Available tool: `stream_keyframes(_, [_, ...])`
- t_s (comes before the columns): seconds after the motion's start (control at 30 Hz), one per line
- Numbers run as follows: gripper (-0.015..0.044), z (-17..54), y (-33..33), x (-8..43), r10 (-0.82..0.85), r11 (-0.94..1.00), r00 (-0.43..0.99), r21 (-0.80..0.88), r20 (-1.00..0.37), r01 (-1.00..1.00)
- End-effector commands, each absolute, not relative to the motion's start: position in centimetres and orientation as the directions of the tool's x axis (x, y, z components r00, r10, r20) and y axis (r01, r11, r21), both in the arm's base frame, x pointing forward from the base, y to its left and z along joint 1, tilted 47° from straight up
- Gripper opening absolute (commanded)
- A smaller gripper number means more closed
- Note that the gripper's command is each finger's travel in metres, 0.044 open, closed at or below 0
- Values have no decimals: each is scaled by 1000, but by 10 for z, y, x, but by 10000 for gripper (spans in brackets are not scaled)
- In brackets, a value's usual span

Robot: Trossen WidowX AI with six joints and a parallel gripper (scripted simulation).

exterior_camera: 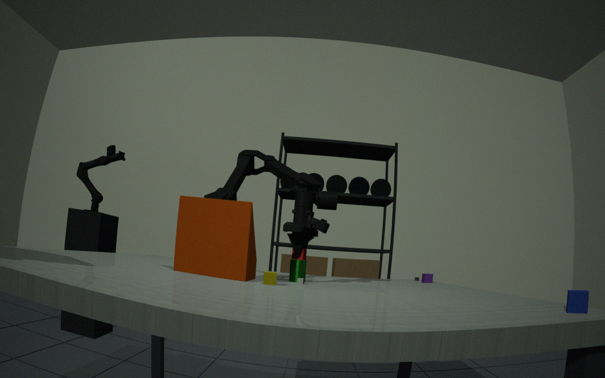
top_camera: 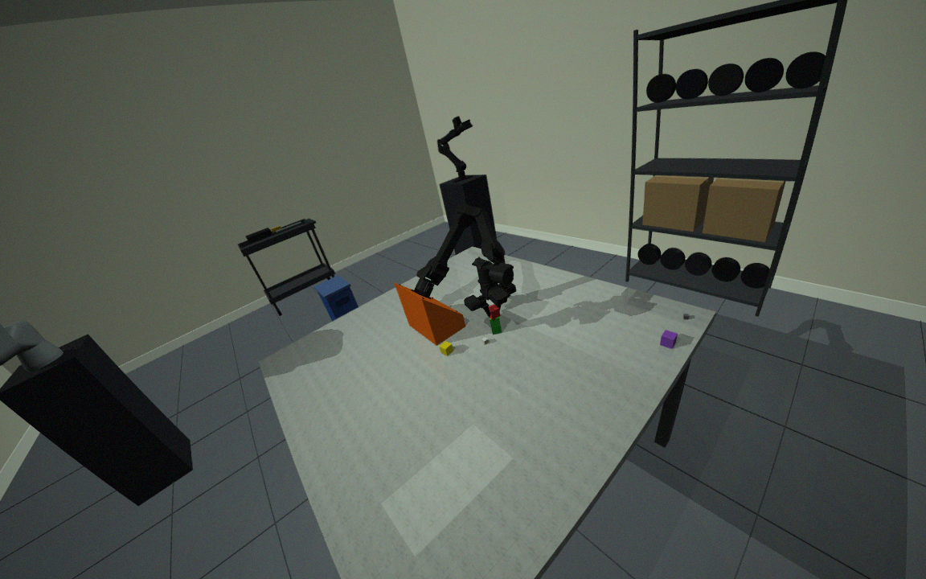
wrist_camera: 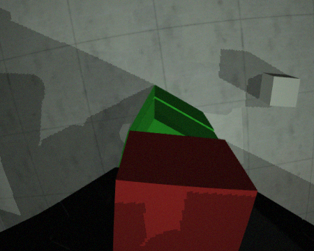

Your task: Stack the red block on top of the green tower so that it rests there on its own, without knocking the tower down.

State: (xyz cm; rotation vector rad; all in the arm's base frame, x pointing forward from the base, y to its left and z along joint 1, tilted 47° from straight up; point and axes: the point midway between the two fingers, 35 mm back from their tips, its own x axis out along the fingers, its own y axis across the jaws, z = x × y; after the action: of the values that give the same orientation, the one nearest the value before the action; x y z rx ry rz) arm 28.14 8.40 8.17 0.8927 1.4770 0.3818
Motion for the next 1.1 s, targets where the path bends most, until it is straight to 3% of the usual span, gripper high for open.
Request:
stream_keyframes(0.0, [0, 80, 85, 280, 720, 634, 105, 712, -686, 301])
stream_keyframes(0.83, [0, 82, 83, 280, 720, 634, 105, 712, -686, 301])
stream_keyframes(1.07, [184, 80, 85, 281, 717, 638, 108, 711, -689, 297])
